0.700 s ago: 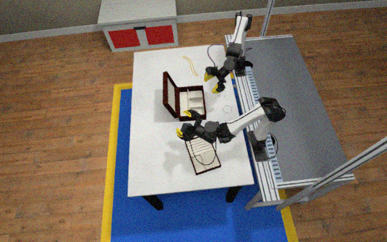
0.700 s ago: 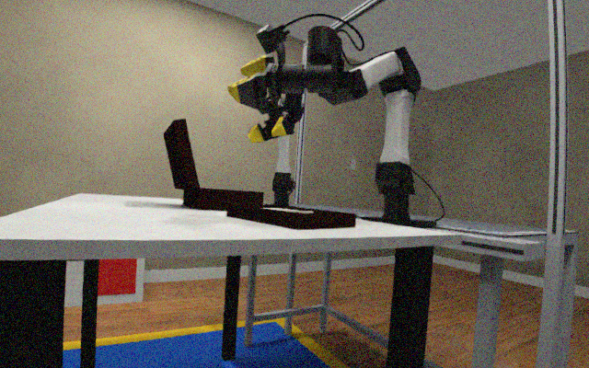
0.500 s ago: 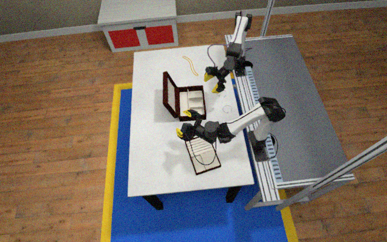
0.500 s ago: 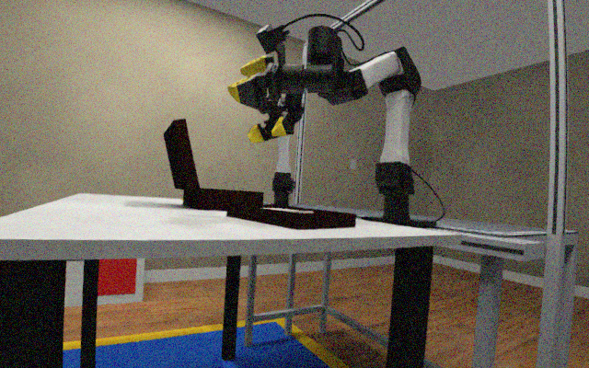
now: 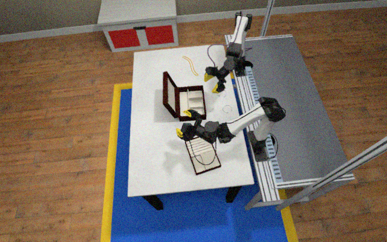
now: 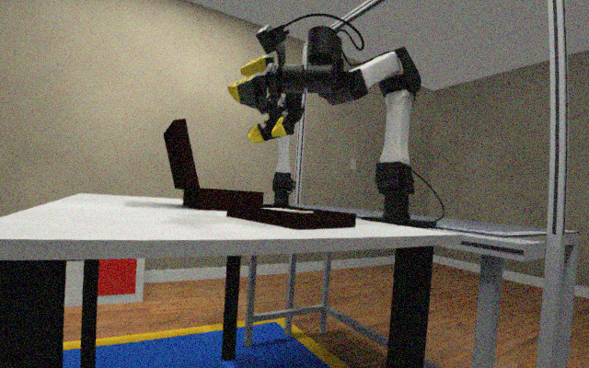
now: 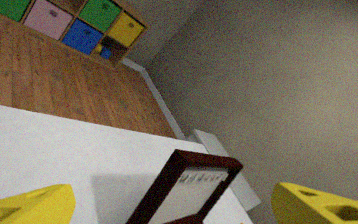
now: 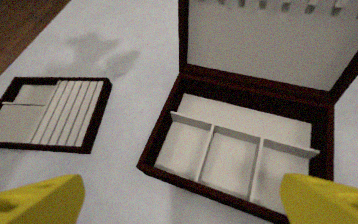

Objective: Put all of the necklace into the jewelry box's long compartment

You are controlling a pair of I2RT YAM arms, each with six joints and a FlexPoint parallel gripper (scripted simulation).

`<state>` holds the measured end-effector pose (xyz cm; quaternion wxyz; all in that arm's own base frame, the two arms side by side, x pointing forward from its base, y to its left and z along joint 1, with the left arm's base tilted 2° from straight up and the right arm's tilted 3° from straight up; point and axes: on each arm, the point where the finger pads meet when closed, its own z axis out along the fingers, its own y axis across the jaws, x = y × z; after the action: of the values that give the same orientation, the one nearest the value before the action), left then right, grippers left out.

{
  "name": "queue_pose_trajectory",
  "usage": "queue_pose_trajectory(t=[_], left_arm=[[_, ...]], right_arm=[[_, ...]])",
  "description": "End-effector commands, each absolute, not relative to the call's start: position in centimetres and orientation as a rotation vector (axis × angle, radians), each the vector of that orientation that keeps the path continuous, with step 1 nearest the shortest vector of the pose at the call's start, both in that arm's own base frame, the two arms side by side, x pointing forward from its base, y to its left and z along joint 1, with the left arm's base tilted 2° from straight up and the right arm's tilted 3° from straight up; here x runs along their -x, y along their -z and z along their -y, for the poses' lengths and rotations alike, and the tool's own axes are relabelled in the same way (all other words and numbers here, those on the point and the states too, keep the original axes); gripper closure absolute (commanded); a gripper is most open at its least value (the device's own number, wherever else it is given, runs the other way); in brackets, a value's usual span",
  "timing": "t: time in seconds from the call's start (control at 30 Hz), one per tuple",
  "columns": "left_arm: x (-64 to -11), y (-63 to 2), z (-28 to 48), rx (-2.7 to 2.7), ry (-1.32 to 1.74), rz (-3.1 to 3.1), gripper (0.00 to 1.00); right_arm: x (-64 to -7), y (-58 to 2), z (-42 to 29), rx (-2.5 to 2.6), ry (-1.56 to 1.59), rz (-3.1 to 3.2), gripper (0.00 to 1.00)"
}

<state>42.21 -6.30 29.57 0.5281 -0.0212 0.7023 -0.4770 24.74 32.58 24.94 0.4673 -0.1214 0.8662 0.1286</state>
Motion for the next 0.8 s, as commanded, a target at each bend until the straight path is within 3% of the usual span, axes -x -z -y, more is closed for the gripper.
queue_pose_trajectory(t=[0.0, 0.4, 0.77], left_arm=[[-41.5, -30.6, 7.2, -0.041, 1.121, -1.645, 0.00], [-38.7, -29.7, 17.3, -0.520, 1.122, -1.644, 0.00], [-34.3, -29.2, 30.8, -1.090, 1.135, -1.559, 0.00]], right_arm=[[-24.3, -24.9, -31.8, 0.329, -0.317, -2.141, 0.00], [-24.0, -22.4, -25.0, 0.456, -0.293, -2.275, 0.00], [-25.3, -20.4, -13.3, 0.536, -0.256, -2.400, 0.00]])
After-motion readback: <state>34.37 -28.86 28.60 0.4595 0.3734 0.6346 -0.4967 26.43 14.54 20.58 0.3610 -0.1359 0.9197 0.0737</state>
